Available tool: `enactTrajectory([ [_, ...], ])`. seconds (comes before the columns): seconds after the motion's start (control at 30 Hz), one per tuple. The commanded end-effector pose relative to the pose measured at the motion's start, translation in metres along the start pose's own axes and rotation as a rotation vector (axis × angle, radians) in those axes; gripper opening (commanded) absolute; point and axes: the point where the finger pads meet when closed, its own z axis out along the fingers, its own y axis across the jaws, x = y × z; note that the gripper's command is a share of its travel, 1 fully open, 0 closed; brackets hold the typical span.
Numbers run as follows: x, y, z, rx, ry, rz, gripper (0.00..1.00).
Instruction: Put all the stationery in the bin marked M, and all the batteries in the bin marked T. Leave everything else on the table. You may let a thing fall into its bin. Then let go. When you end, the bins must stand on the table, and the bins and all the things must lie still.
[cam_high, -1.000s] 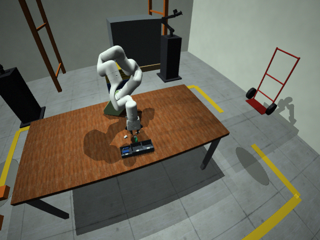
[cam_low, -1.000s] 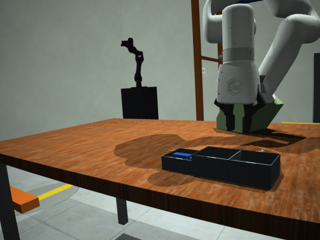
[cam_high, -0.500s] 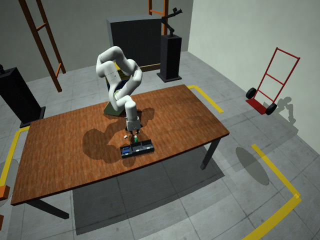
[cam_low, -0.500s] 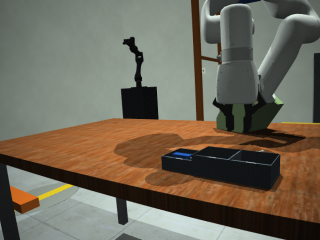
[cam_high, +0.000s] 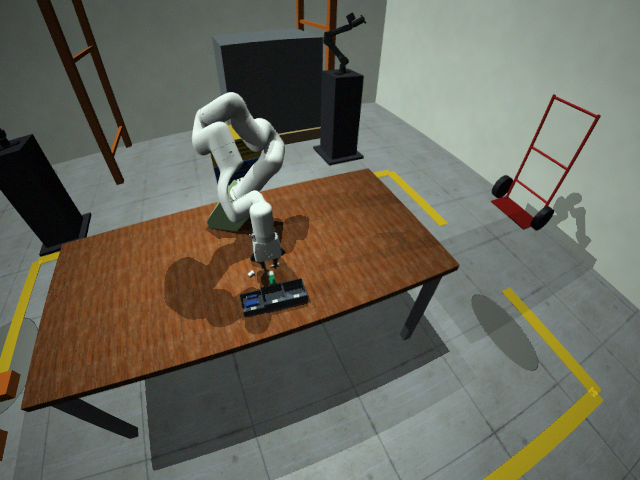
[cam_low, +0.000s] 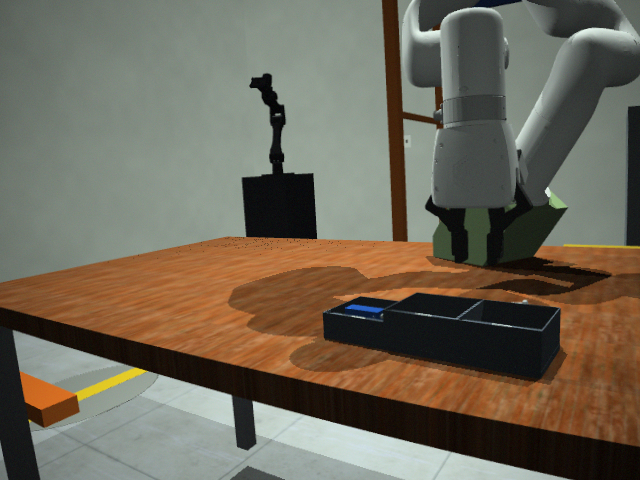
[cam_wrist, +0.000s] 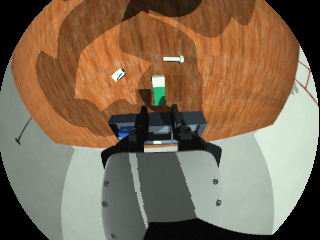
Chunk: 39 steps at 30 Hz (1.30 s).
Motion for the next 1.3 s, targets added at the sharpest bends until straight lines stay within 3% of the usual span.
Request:
enactTrajectory([
  [0.0, -0.001, 0.000, -0.001, 0.001, -0.002, 0.000, 0.38],
  [0.13, -0.001, 0.000, 0.003, 0.001, -0.002, 0.000, 0.38],
  [0.6, -0.002, -0.001, 0.059, 0.001, -0.002, 0.000, 0.38],
  [1.27, -0.001, 0.000, 0.072, 0.001, -0.002, 0.000, 0.38],
])
